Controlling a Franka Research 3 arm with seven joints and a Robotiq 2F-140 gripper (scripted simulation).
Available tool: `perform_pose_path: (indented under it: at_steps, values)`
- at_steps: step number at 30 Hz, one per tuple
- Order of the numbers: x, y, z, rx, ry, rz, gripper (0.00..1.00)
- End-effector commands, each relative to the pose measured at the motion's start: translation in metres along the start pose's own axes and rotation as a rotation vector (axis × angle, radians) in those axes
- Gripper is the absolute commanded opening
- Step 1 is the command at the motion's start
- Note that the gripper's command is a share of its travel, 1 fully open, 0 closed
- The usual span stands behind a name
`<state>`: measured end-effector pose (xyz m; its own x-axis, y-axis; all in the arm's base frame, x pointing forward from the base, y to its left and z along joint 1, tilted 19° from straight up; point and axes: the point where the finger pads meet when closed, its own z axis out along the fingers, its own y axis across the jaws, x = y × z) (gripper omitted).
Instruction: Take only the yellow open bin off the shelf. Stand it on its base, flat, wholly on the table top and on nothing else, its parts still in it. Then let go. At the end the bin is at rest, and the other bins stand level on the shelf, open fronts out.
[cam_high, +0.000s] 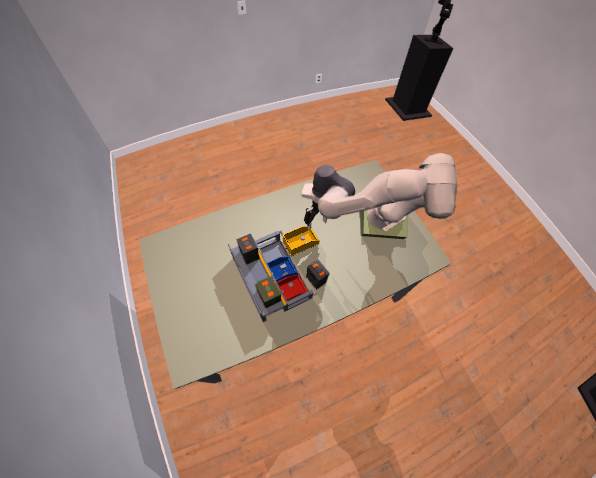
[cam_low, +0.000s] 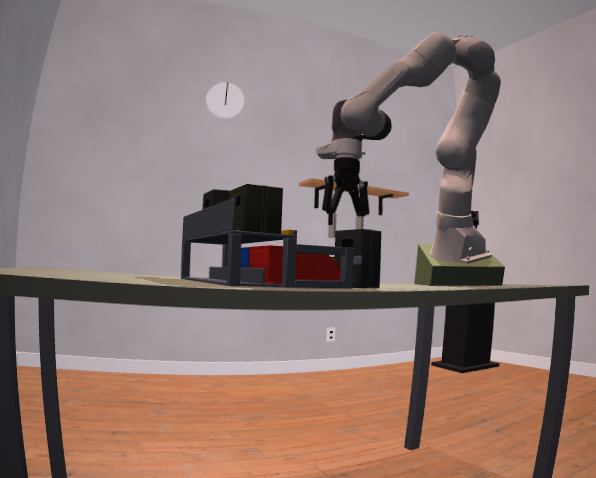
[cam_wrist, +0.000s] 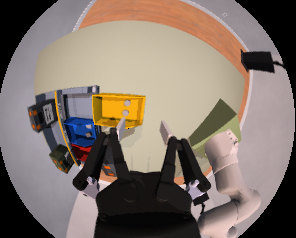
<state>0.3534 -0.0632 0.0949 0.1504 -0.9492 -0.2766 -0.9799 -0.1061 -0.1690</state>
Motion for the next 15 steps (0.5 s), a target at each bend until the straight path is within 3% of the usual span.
perform_pose_path:
  at_steps: [1,15]
  values:
    - [0.0005,-0.0002,0.0011,0.000,0.000,0.001,0.57]
    - [0.0022,-0.0008,0.0058,0.001,0.001,0.004,0.57]
